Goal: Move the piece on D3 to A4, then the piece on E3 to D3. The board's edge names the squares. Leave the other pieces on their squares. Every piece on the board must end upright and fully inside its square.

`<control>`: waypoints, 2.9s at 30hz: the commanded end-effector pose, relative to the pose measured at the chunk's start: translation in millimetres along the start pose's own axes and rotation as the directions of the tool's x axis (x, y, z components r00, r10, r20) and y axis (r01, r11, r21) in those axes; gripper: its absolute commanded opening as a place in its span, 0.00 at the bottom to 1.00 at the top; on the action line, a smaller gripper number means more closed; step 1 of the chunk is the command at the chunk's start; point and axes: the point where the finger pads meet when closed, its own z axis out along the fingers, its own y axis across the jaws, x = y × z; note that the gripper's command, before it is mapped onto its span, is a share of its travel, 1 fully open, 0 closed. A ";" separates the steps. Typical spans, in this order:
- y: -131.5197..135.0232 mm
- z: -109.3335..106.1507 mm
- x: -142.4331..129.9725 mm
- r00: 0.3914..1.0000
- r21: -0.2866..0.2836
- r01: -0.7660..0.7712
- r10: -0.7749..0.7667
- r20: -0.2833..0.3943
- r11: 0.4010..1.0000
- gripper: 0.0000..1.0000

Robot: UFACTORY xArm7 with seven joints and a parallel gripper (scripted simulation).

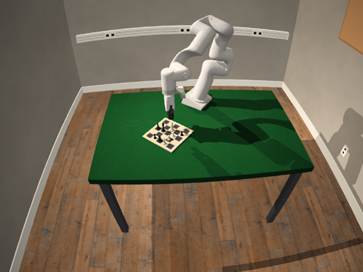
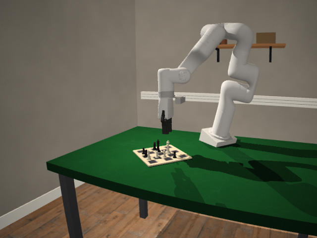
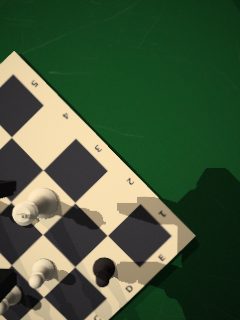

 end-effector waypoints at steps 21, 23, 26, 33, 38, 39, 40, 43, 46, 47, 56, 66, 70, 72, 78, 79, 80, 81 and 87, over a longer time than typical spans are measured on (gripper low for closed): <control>0.9 -17.1 3.9 1.000 0.015 -0.004 0.003 0.019 1.000 1.00; 0.9 -17.1 3.9 1.000 0.015 -0.004 0.003 0.019 1.000 1.00; 0.9 -17.5 3.9 1.000 0.015 -0.004 0.003 0.019 1.000 1.00; 1.1 -27.6 4.1 1.000 0.015 -0.004 0.003 0.019 1.000 1.00; 1.2 -36.5 4.2 1.000 0.015 -0.004 0.003 0.019 1.000 1.00; 1.3 -39.8 4.3 1.000 0.015 -0.004 0.003 0.019 1.000 1.00; 1.3 -43.3 4.4 1.000 0.015 -0.004 0.003 0.019 1.000 1.00; 1.5 -53.8 4.6 1.000 0.015 -0.004 0.003 0.019 1.000 1.00; 1.6 -63.1 4.7 1.000 0.015 -0.004 0.003 0.019 1.000 1.00; 1.7 -65.6 4.8 1.000 0.015 -0.004 0.003 0.019 1.000 1.00; 1.8 -73.2 4.9 1.000 0.015 -0.004 0.003 0.019 1.000 1.00; 1.8 -73.3 4.9 1.000 0.015 -0.004 0.003 0.019 1.000 1.00; 1.8 -73.3 4.9 1.000 0.015 -0.004 0.003 0.019 1.000 1.00; 1.8 -73.3 4.9 1.000 0.015 -0.004 0.003 0.019 1.000 1.00; 1.8 -73.3 4.9 1.000 0.015 -0.004 0.003 0.019 1.000 1.00; 1.8 -73.3 4.9 1.000 0.015 -0.004 0.003 0.019 1.000 1.00; 1.8 -73.3 4.9 1.000 0.015 -0.004 0.003 0.019 1.000 1.00; 1.8 -73.3 4.9 1.000 0.015 -0.004 0.003 0.019 1.000 1.00; 1.8 -73.3 4.9 1.000 0.015 -0.004 0.003 0.019 1.000 1.00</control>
